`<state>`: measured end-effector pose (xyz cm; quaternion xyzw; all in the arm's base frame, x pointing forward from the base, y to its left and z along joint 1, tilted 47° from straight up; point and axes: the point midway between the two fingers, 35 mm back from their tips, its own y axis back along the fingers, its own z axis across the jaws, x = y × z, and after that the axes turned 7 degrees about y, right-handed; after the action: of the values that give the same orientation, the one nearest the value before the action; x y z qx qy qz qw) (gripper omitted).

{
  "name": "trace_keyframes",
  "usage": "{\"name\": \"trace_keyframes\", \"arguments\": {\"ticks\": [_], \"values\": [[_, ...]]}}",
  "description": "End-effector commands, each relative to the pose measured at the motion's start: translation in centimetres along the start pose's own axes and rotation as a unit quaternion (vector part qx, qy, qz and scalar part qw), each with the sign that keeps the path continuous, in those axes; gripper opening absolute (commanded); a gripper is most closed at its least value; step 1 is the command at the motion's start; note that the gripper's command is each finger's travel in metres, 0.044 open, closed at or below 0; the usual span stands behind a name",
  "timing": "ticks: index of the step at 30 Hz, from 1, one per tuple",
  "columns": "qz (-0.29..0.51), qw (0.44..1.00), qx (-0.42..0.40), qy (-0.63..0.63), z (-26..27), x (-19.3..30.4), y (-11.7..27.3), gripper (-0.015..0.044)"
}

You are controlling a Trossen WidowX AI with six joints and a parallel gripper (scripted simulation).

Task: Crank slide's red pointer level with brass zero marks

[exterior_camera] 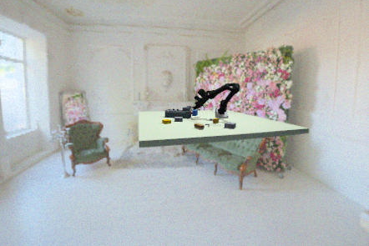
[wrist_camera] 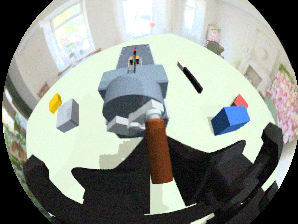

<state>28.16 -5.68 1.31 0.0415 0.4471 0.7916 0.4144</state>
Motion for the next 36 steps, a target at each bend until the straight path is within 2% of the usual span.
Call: {"name": "trace_keyframes", "arguments": {"ticks": [1,36], "values": [[0.006,1.000,0.009,-0.003,-0.6,0.5,-0.5,0.0000],[0.006,1.000,0.008,-0.003,0.0,3.0,-2.9,0.0000]]}}
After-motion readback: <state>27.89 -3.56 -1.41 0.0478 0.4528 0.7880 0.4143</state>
